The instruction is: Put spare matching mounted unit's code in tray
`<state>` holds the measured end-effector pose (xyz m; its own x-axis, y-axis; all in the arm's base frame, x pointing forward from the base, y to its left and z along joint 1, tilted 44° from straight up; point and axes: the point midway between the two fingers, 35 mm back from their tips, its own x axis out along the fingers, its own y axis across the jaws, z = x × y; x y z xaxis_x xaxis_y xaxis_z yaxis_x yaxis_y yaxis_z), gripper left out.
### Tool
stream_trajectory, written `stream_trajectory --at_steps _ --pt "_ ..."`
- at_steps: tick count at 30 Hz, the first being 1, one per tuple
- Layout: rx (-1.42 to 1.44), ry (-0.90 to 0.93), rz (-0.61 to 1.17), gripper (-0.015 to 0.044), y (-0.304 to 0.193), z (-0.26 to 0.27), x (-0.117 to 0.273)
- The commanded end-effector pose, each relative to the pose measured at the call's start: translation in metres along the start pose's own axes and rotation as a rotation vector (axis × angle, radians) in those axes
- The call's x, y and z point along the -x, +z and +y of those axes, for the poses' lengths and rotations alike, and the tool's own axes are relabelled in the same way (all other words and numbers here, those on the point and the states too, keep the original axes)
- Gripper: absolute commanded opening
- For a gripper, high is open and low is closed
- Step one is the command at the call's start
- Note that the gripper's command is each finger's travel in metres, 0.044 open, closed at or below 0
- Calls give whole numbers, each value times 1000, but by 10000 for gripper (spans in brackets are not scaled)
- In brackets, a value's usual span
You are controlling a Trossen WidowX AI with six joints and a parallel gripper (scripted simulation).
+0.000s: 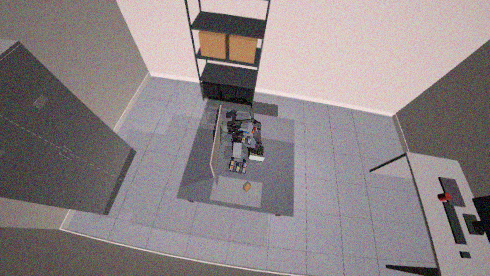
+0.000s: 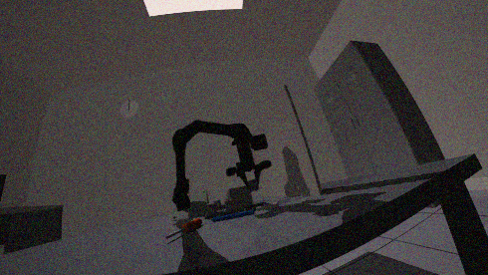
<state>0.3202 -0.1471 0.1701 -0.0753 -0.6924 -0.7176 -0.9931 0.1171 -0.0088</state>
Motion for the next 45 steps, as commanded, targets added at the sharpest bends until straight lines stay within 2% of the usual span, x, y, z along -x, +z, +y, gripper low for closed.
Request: stream_trajectory --at_steps 1,45 --pt "4 -3 -4 0 1 0 -2" --pt "3 6 -8 0 0 3 -39"
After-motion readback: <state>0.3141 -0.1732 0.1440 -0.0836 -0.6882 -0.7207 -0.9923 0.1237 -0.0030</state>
